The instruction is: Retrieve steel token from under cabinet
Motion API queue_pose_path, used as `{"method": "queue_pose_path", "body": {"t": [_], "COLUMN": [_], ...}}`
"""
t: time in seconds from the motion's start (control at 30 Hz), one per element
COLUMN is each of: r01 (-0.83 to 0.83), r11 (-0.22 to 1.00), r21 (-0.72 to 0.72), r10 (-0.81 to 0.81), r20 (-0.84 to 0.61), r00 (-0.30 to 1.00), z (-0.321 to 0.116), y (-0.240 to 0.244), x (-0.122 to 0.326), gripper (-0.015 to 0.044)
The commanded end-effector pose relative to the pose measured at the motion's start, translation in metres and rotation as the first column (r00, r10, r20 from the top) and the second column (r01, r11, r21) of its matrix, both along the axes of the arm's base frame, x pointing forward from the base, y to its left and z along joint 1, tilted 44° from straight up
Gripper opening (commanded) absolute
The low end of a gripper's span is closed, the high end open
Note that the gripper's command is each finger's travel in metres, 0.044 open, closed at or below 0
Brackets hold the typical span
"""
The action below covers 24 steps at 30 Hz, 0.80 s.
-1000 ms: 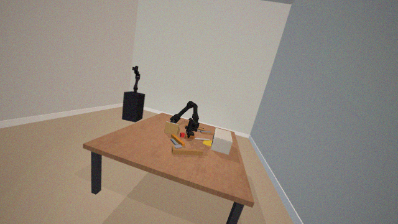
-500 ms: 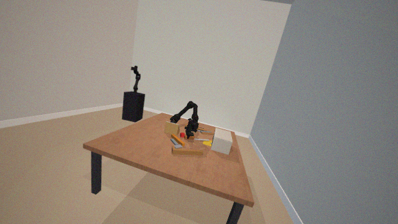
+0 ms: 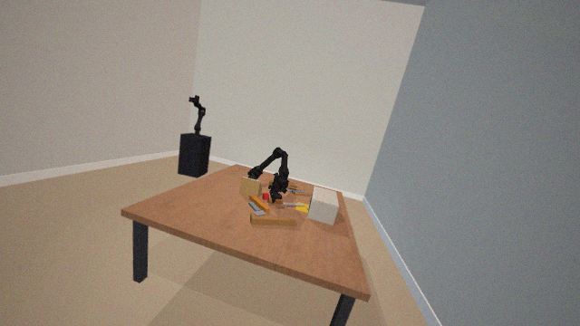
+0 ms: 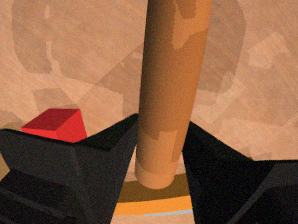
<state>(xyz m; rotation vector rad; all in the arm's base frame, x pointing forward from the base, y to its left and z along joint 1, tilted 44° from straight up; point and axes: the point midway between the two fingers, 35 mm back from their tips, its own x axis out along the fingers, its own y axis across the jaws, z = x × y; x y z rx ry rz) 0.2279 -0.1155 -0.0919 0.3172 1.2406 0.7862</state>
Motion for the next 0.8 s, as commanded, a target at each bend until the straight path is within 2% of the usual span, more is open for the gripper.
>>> {"method": "queue_pose_path", "body": {"t": [0.0, 0.77], "r01": [0.011, 0.011], "r11": [1.0, 1.0], "r21": [-0.009, -0.011], "r10": [-0.011, -0.011], "r20": [0.019, 0.02], "r00": [1.0, 1.0], "z": [0.0, -0.018], "y": [-0.009, -0.028], "x": [0.003, 0.0], "gripper": [0.0, 0.0]}}
